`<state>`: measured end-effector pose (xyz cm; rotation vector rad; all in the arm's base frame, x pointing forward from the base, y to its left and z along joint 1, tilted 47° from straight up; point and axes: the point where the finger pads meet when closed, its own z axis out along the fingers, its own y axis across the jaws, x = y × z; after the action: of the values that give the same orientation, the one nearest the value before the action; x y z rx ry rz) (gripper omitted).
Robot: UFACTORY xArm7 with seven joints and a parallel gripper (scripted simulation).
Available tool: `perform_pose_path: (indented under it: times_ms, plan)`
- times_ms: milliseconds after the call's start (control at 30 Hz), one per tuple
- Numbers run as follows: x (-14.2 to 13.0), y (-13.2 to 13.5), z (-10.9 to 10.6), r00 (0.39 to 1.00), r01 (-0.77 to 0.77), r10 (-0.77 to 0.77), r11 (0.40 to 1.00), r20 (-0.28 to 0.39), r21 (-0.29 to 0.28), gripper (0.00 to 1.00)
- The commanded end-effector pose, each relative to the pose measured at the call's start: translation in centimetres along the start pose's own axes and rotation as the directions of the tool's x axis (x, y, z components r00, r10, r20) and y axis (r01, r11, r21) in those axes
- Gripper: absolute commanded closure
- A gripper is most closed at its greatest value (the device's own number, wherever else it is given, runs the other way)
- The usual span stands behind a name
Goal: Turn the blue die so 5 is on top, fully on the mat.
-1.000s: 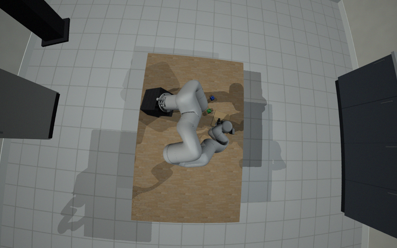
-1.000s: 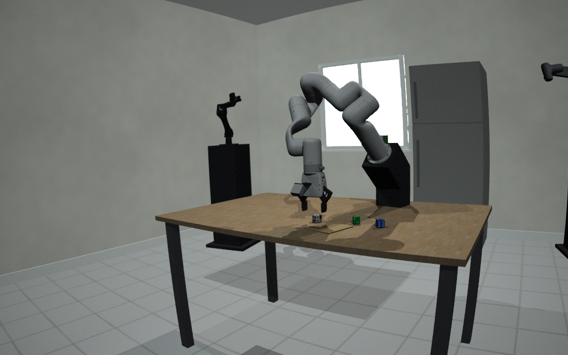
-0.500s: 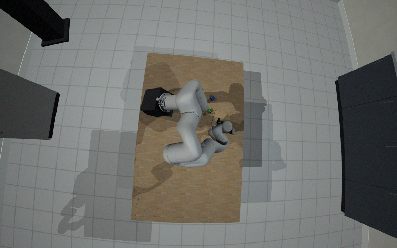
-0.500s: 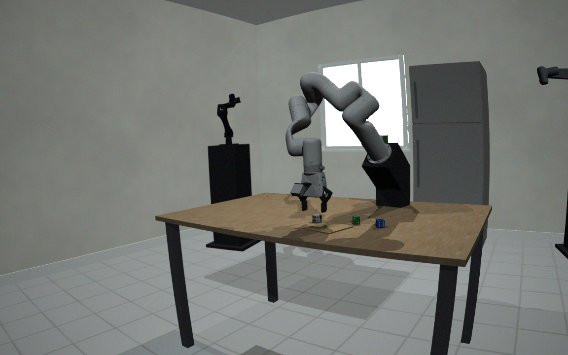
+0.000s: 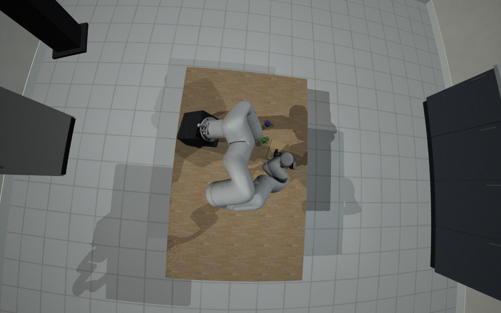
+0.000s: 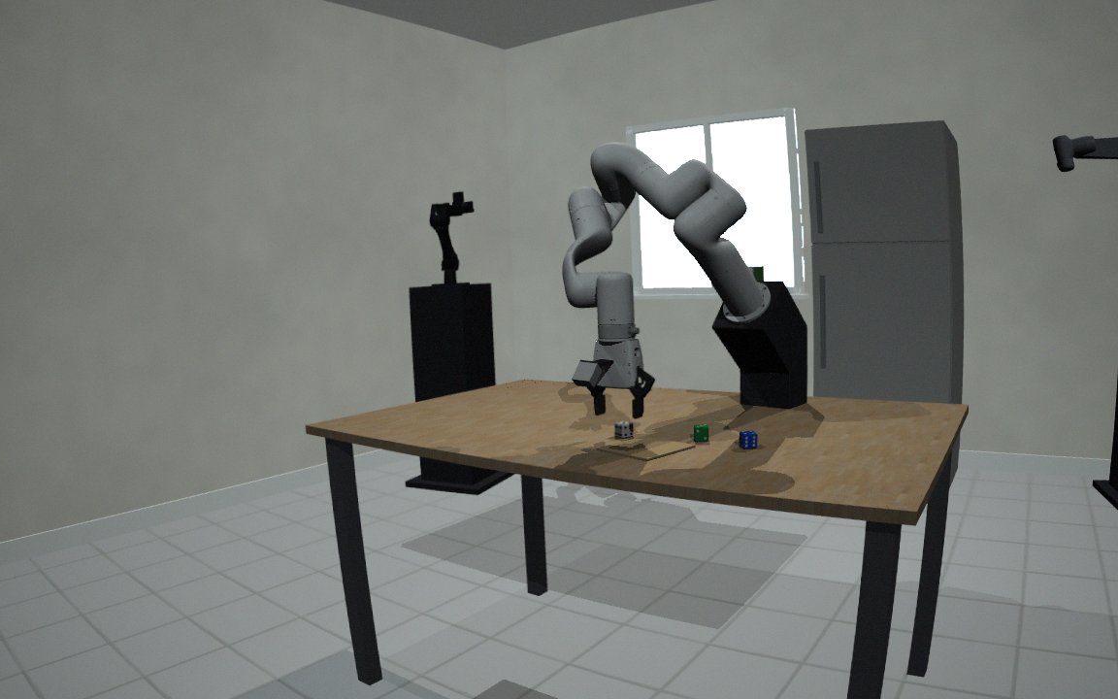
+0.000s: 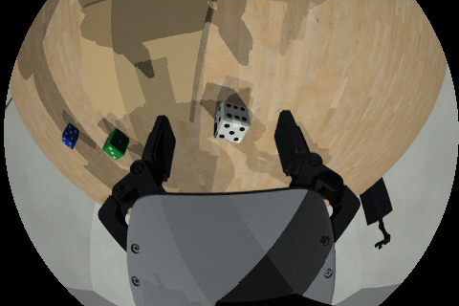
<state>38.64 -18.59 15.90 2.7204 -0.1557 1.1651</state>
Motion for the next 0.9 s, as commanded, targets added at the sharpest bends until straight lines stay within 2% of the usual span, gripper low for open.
perform_pose_path:
  times_ms: [0,167,433,500,700,867]
  plan:
    - [0.0,-0.3,0.0,1.0,0.0,0.0,1.0,-0.001,0.0,0.0]
    - [-0.5,-2.6,0.0,1.0,0.0,0.0,1.0,-0.001,0.0,0.0]
    - [-1.7,-9.4,0.0,1.0,0.0,0.0,1.0,-0.001,0.0,0.0]
    - [-1.7,-9.4,0.0,1.0,0.0,0.0,1.0,-0.001,0.0,0.0]
    - [-2.6,-14.2,0.0,1.0,0.0,0.0,1.0,-0.001,0.0,0.0]
    - [-3.0,-16.2,0.0,1.0,0.0,0.0,1.0,-0.001,0.0,0.0]
